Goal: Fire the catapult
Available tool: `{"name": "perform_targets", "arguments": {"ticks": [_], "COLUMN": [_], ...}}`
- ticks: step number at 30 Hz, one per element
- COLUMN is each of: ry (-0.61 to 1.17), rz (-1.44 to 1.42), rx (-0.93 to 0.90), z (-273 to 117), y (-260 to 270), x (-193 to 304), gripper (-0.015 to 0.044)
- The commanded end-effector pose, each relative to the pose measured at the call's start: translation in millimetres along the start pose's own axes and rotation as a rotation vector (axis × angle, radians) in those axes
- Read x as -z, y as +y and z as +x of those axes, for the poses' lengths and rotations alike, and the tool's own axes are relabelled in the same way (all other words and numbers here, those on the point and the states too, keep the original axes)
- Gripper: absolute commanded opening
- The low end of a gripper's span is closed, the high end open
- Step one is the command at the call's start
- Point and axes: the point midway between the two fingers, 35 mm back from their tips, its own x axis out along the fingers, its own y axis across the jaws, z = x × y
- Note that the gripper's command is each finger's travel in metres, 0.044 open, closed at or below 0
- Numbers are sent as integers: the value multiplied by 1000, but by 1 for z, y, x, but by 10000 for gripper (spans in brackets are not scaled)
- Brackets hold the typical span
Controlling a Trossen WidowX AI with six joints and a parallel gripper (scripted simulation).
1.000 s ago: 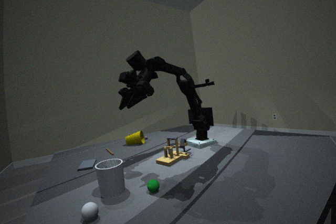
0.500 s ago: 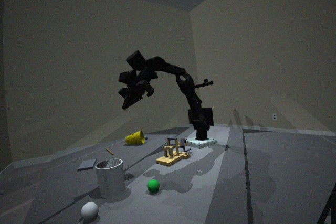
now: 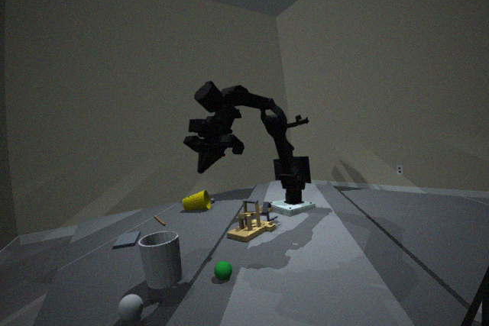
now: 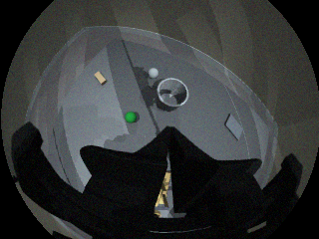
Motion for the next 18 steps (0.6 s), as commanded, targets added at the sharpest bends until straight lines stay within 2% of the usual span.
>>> {"name": "perform_targets", "arguments": {"ticks": [1,18], "ry": [66,361], "rz": [-95,-530], "rx": [13,44], "z": [-1,-6], "y": [14,59], "x": [22,119], "gripper": [0,0]}}
